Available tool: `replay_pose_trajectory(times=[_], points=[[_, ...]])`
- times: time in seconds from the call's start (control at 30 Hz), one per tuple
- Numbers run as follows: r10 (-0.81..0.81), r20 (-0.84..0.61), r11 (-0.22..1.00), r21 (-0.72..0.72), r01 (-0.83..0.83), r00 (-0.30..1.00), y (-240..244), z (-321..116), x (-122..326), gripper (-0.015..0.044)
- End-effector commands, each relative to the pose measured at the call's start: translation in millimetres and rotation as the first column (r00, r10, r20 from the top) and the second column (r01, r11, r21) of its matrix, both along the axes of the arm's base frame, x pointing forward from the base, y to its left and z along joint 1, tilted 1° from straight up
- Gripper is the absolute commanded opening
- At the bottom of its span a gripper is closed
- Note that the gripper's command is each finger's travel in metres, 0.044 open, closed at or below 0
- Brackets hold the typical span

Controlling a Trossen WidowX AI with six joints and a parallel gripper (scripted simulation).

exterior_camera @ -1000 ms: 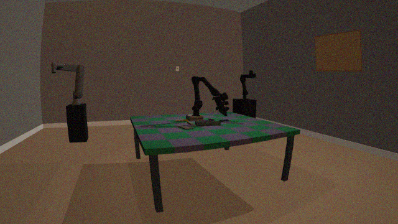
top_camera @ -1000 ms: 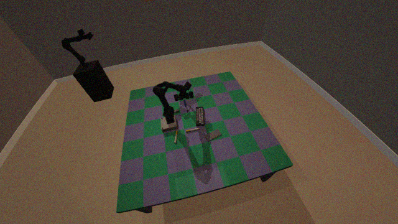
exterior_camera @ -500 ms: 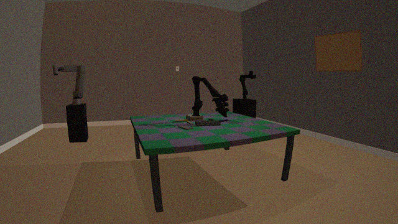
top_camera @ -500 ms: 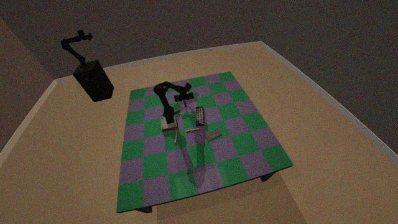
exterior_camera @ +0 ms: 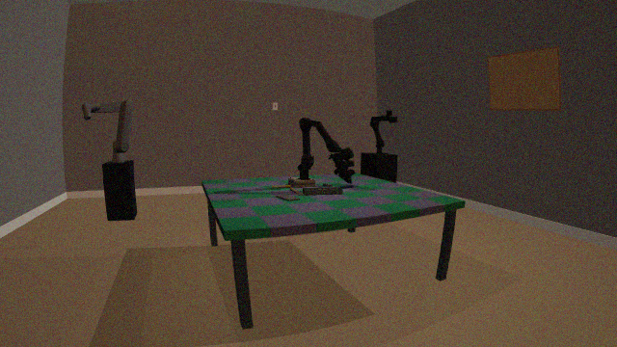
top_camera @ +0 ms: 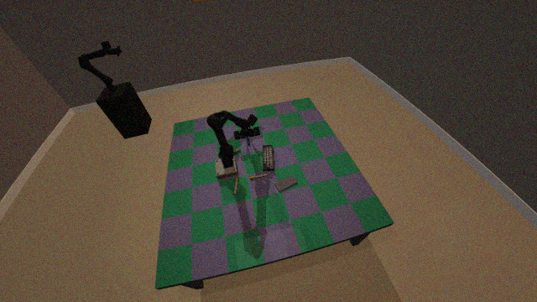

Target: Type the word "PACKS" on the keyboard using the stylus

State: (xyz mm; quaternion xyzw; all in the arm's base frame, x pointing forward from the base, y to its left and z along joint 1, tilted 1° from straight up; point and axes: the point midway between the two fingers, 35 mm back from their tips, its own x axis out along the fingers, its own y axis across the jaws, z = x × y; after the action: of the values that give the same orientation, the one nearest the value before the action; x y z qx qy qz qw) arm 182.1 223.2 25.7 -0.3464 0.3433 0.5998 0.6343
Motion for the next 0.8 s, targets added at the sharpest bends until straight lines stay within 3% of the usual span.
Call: replay_pose_trajectory(times=[0.0, 0.77], points=[[0.005, -0.002, 1.0, 0.0, -0.005, 1.0, 0, -4, -1, 0.015], [0.005, -0.002, 1.0, 0.0, -0.005, 1.0, 0, -23, 0, 0.015]])
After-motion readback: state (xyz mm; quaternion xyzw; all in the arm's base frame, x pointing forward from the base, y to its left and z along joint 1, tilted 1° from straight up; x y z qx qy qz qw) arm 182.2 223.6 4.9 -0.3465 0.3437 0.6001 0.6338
